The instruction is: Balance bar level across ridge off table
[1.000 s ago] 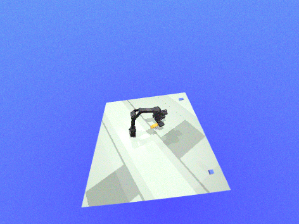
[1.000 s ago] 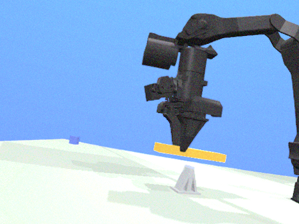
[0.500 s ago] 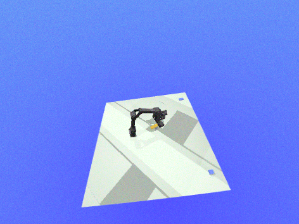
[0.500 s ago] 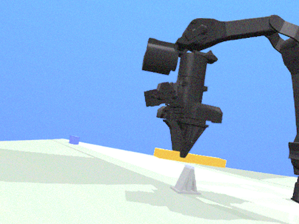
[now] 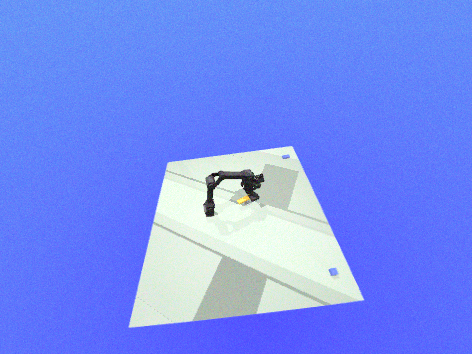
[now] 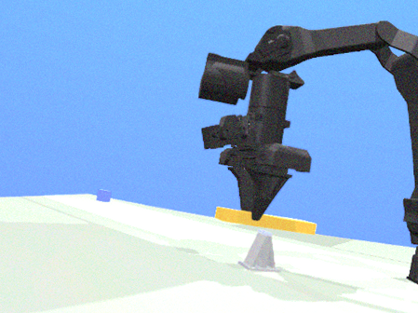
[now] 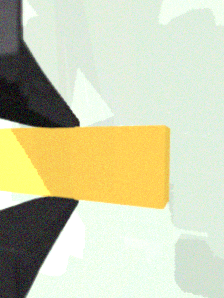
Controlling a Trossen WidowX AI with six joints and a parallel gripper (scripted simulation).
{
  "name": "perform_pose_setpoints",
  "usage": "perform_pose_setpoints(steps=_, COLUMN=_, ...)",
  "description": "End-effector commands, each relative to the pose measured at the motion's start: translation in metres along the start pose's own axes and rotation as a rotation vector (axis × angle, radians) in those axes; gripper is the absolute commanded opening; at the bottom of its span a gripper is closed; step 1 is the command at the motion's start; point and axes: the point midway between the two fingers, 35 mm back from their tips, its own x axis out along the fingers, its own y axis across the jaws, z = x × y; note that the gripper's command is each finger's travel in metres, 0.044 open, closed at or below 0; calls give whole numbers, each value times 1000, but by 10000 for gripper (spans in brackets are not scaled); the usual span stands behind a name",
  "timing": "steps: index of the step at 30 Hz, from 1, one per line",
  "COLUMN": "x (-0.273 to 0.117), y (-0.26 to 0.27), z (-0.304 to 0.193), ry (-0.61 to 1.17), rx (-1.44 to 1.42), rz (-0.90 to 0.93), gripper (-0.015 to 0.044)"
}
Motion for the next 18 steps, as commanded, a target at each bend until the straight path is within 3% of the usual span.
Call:
perform_pose_setpoints(steps=1, x=1, y=0, z=0, ry=-2, rx=1, rz=3, gripper=0)
perform_pose_setpoints(steps=18, x=2, y=0, z=0, ry=-2, rx=1, rz=3, gripper=0)
